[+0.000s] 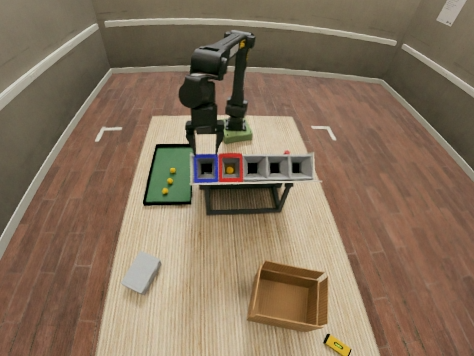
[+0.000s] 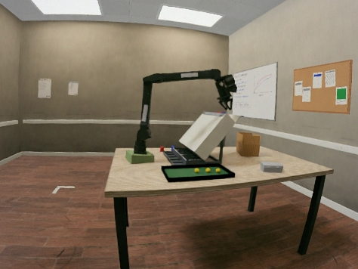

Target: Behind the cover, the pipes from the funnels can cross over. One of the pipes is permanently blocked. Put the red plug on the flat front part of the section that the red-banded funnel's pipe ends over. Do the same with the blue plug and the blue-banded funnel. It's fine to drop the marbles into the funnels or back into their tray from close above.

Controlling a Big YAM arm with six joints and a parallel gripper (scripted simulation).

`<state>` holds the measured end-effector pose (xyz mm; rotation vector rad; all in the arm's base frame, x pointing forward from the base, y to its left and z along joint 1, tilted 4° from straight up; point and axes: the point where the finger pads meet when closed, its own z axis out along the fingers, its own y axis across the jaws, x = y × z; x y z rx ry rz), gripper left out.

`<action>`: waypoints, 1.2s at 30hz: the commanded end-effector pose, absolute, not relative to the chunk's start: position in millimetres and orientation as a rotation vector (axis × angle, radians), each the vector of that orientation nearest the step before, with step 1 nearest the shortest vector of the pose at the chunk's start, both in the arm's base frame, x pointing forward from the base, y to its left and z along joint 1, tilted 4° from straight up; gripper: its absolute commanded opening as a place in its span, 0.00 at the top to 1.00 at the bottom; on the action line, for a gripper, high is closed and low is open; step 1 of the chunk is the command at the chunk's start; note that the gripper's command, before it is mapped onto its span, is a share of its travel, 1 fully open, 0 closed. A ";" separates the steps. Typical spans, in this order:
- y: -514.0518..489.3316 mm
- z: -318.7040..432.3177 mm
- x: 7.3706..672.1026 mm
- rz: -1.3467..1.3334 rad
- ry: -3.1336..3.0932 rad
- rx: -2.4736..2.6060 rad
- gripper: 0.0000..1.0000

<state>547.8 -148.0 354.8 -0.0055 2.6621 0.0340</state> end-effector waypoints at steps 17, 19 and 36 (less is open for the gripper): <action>-149.3 389.9 546.8 0.025 2.640 -0.008 0.41; -149.5 393.6 546.6 0.025 2.640 -0.008 0.41; -149.9 393.4 546.7 0.015 2.619 -0.012 0.41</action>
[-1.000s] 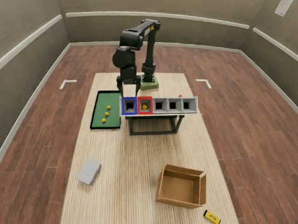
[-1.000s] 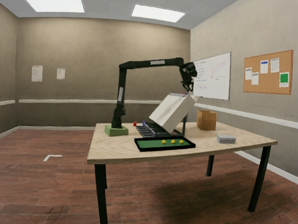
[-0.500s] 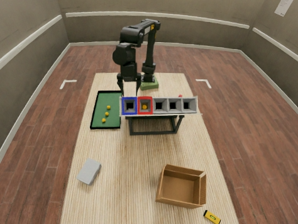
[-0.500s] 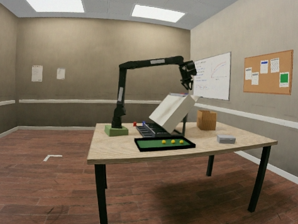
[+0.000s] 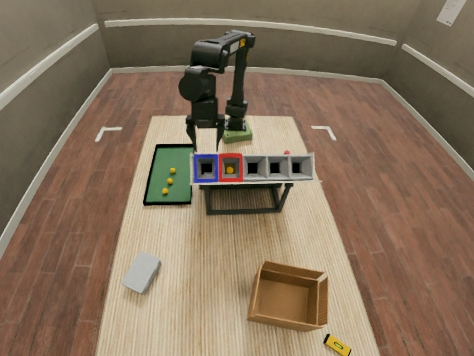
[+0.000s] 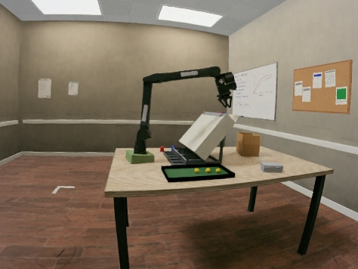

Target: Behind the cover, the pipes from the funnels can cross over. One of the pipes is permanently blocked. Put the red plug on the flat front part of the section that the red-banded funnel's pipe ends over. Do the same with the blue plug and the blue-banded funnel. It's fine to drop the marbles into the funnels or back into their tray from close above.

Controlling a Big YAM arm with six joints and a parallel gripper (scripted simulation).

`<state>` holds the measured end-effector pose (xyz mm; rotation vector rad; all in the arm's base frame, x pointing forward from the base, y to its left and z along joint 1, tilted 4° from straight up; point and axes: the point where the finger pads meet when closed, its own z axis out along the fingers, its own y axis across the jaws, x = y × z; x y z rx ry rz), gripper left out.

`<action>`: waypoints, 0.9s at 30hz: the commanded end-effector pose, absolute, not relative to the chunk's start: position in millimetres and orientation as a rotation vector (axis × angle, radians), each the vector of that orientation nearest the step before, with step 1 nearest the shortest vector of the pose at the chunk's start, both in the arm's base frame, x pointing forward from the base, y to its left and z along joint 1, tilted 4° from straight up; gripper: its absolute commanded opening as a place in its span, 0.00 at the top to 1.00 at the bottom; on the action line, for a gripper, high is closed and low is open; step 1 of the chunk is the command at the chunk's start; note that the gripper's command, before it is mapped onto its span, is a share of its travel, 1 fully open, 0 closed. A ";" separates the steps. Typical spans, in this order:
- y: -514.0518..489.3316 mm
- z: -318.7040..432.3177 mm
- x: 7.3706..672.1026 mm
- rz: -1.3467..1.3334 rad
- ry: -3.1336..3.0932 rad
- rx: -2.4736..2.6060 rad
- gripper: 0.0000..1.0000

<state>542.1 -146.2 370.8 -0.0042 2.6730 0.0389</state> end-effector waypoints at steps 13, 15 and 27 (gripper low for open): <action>-150.2 393.5 547.0 0.026 2.643 -0.008 0.41; -150.3 393.5 547.1 0.028 2.647 -0.007 0.41; -150.0 393.5 546.8 0.022 2.634 -0.010 0.41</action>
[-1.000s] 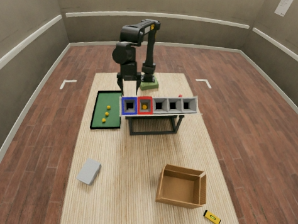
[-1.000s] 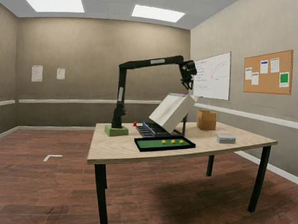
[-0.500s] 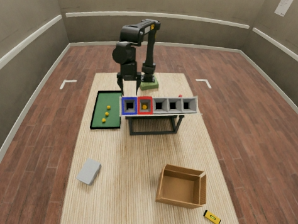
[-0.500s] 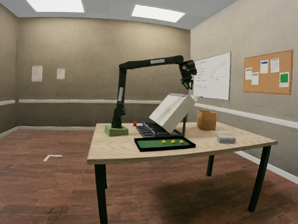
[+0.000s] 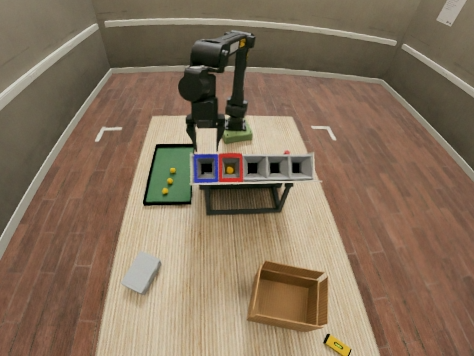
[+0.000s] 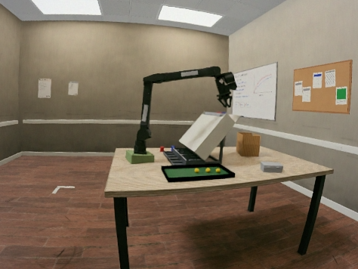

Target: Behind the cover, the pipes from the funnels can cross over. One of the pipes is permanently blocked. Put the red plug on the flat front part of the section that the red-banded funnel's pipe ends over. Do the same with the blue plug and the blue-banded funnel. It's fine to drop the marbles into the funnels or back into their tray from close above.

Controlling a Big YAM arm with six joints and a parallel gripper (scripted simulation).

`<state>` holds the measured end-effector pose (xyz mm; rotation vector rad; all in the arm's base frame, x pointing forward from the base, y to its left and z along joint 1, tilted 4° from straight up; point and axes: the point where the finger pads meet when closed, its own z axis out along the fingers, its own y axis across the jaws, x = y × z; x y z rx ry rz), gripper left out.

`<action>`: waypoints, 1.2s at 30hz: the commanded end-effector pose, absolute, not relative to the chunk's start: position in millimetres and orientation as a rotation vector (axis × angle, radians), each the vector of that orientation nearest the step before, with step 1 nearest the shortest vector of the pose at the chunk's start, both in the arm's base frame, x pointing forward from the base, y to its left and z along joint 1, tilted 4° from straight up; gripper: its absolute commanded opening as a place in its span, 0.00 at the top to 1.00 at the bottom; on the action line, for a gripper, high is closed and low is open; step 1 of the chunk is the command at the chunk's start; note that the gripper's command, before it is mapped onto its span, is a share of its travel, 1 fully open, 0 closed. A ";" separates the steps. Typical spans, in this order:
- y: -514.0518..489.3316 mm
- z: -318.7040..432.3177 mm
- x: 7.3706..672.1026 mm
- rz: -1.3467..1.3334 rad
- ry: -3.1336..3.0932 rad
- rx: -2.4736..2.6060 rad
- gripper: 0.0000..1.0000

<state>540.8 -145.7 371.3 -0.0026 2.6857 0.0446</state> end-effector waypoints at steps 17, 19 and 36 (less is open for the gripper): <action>-150.0 393.6 546.7 0.016 2.619 -0.013 0.41; -150.1 393.6 546.8 0.016 2.619 -0.013 0.41; -151.0 397.5 547.7 0.015 2.618 -0.012 0.41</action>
